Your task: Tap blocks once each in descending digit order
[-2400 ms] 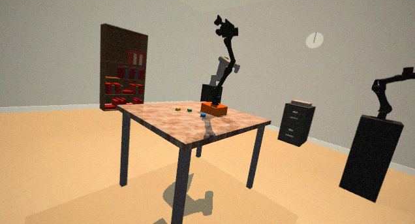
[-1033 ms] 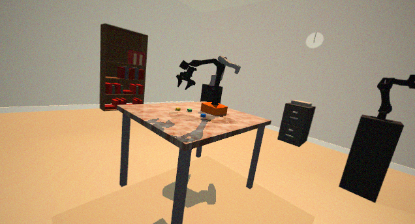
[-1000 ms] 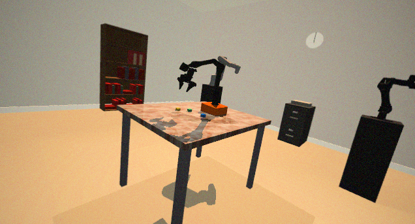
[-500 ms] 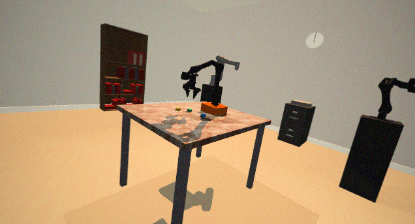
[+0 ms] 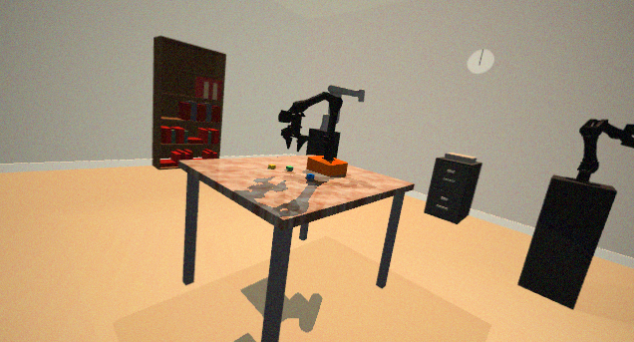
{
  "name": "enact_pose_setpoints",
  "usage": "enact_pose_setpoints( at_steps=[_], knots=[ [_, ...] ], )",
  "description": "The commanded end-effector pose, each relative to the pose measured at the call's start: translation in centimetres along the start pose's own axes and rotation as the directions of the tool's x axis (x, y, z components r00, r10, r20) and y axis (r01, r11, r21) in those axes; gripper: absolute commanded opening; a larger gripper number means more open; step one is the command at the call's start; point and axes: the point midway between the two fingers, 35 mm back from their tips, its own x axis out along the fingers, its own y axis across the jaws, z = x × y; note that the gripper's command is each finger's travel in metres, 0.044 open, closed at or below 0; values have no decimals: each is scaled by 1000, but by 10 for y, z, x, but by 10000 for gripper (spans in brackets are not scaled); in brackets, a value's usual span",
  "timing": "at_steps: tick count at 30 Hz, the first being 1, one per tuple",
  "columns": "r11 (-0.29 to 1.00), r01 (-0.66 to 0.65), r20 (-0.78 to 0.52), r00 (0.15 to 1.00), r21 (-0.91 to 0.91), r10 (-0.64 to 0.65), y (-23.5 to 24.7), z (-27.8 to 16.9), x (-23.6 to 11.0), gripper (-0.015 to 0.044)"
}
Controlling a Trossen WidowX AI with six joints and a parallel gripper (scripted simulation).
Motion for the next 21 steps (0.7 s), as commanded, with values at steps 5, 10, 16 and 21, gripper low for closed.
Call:
enact_pose_setpoints(
  at_steps=[5,10,16,21],
  knots=[
    [1000,-11,9,1000,-22,11,96,4,-1,400],
    [1000,-19,0,1000,-12,19,154,-12,-2,400],
    [1000,-21,-1,1000,-11,21,161,-15,-2,400],
    [1000,-21,-1,1000,-11,21,161,-15,-2,400]
  ],
)
